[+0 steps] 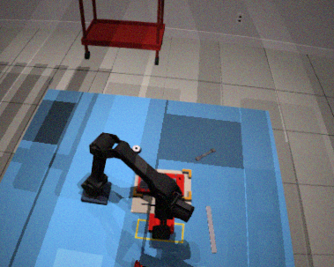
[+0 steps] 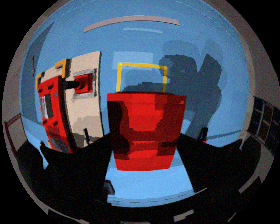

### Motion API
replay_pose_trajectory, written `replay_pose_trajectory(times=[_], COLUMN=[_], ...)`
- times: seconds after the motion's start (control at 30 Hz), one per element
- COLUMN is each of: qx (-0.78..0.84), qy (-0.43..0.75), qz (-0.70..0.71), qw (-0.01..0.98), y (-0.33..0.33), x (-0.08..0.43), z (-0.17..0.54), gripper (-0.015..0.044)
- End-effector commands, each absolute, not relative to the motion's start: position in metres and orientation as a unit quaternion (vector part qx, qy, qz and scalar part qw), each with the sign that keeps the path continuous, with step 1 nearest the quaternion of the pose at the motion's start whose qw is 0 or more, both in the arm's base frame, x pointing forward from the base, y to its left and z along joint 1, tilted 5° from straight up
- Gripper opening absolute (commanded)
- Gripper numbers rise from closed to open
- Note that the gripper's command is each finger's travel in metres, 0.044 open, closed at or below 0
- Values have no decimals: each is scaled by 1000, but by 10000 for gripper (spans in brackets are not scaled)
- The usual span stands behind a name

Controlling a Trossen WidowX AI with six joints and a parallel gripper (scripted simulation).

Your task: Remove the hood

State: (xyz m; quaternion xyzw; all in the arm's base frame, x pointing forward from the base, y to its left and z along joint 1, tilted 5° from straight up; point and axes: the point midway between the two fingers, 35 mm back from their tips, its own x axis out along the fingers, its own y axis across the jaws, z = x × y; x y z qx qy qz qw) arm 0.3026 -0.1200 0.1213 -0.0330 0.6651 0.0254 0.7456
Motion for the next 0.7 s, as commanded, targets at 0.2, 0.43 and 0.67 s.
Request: replay_pose_trajectory(times=[0.2,0.43,0.67], qx=[-33,-33,-33], qy=[665,665,665], qz=[27,27,27], qw=[745,745,745], y=[-119,-119,-119], x=[303,304,304], z=[114,109,105], gripper=[0,0,0])
